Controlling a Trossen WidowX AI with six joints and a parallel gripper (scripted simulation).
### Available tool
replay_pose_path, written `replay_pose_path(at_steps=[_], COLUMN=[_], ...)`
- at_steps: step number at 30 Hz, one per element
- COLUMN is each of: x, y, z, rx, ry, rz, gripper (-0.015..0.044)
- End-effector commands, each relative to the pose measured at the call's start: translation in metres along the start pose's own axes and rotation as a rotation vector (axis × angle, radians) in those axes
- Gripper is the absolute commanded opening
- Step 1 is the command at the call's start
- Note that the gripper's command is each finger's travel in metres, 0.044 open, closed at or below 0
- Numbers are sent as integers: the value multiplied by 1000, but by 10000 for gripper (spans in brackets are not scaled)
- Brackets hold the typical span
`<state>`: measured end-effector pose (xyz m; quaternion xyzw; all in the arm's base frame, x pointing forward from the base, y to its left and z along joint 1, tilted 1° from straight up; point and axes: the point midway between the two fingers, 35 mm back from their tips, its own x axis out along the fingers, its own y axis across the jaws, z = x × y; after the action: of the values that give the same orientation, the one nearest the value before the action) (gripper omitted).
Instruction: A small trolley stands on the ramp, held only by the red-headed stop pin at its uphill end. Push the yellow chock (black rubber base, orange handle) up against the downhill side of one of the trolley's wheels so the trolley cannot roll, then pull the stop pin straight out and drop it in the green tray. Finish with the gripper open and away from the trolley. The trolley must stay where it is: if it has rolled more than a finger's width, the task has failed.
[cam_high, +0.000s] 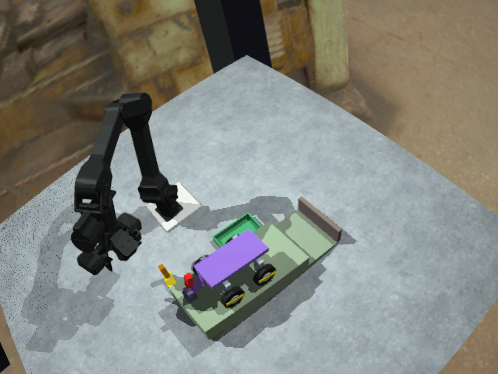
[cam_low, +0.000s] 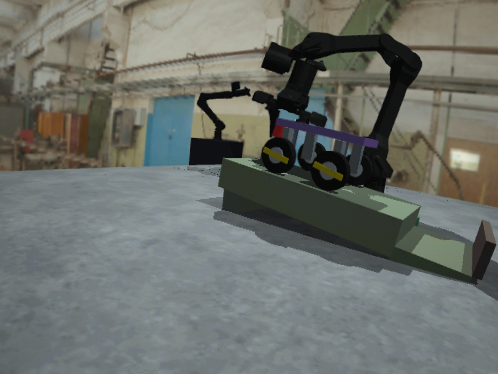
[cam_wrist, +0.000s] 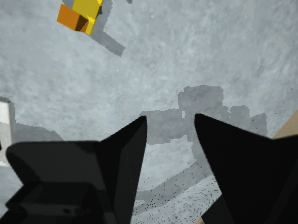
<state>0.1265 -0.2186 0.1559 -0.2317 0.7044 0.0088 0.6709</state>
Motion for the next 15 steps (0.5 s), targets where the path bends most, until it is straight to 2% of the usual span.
replay_pose_path(at_steps=[1,11,15], x=[-6,-26,-27], y=[11,51,54], z=[21,70,73], rx=[-250,-931,-976], ry=[-55,-236,-249], rz=[58,190,197], gripper=[190,190,190])
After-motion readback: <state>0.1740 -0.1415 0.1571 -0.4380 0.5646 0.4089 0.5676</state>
